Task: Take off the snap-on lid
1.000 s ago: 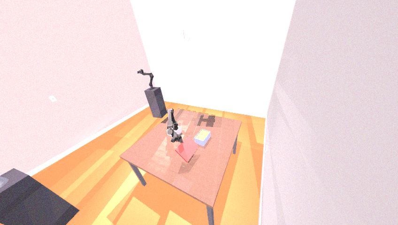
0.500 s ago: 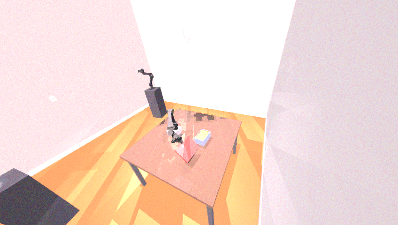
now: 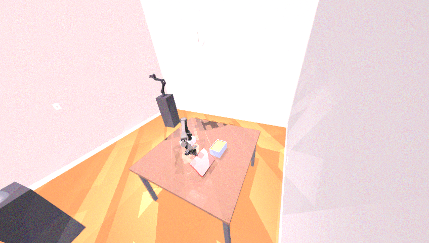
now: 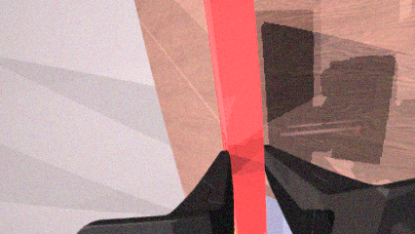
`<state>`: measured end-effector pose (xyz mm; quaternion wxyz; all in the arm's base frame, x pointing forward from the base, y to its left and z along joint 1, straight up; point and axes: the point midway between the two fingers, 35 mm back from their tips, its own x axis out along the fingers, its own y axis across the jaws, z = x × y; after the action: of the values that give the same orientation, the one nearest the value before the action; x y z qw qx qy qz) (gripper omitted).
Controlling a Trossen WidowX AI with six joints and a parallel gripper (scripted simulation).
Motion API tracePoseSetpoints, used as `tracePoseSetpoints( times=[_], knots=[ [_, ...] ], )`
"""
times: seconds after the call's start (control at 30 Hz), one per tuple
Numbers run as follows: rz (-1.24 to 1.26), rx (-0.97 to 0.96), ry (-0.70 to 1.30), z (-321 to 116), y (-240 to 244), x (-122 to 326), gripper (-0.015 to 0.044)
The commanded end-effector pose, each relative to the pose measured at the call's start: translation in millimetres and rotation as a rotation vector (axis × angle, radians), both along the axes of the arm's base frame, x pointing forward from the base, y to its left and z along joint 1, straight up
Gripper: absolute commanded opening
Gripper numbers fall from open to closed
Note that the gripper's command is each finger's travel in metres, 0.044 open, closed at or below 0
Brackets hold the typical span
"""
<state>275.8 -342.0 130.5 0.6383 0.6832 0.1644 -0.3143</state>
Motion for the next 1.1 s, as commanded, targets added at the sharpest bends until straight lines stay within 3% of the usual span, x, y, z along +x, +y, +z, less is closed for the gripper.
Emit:
tracePoseSetpoints(
  times=[0.0, 1.07],
  knots=[
    [0.008, -0.005, -0.01, -1.5, 0.2, 1.4, 0.0],
    [0.008, -0.005, -0.01, -27.2, -0.2, 1.6, 0.0]
  ],
)
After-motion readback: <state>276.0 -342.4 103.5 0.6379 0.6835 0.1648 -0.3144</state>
